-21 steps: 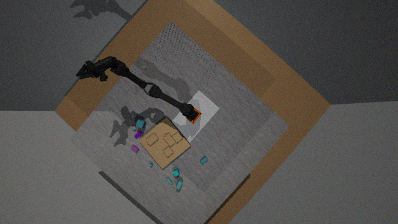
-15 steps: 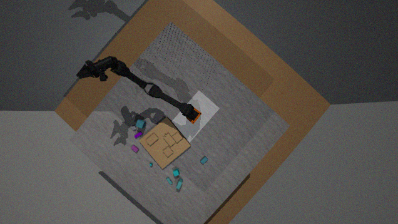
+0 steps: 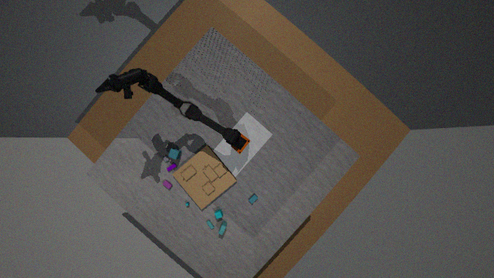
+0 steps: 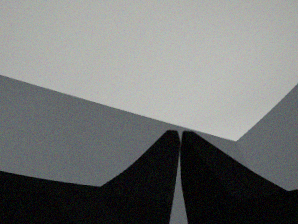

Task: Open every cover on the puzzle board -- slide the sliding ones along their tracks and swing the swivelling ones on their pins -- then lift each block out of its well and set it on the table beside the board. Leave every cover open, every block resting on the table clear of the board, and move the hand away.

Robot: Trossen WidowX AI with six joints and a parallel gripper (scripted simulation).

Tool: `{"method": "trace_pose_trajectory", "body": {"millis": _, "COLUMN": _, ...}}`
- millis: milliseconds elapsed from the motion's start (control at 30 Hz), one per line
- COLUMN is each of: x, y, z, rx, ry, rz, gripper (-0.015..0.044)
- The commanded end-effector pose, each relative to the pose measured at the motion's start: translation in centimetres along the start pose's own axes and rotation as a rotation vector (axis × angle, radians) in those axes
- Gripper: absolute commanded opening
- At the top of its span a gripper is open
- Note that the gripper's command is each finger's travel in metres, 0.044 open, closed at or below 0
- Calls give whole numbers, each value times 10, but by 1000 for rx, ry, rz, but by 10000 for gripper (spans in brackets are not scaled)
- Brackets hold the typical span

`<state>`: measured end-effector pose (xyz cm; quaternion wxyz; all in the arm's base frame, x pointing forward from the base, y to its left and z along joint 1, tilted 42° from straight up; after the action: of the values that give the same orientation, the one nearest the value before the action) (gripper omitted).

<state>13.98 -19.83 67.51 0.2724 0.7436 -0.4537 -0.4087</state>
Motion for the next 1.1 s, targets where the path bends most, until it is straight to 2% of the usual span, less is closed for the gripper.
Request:
{"method": "trace_pose_trajectory", "body": {"millis": 0, "x": -14, "y": -1, "z": 1, "rx": 11, "ry": 24, "rz": 55, "gripper": 0}}
{"method": "trace_pose_trajectory", "body": {"millis": 233, "x": -36, "y": -6, "z": 0, "rx": 27, "ry": 85, "rz": 92, "gripper": 0}}
{"method": "trace_pose_trajectory", "body": {"millis": 1067, "x": -144, "y": -30, "z": 12, "rx": 79, "ry": 171, "rz": 510, "gripper": 0}}
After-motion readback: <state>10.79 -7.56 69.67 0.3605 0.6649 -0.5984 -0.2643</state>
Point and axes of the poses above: the point midway between the two fingers, 35 mm back from their tips, its own z axis back along the fingers, its own x axis across the jaws, y = z × x, the point moved 1 cm from there along z, back along the fingers, and after that the axes turned 9 degrees about -z, right-handed, at the moved point
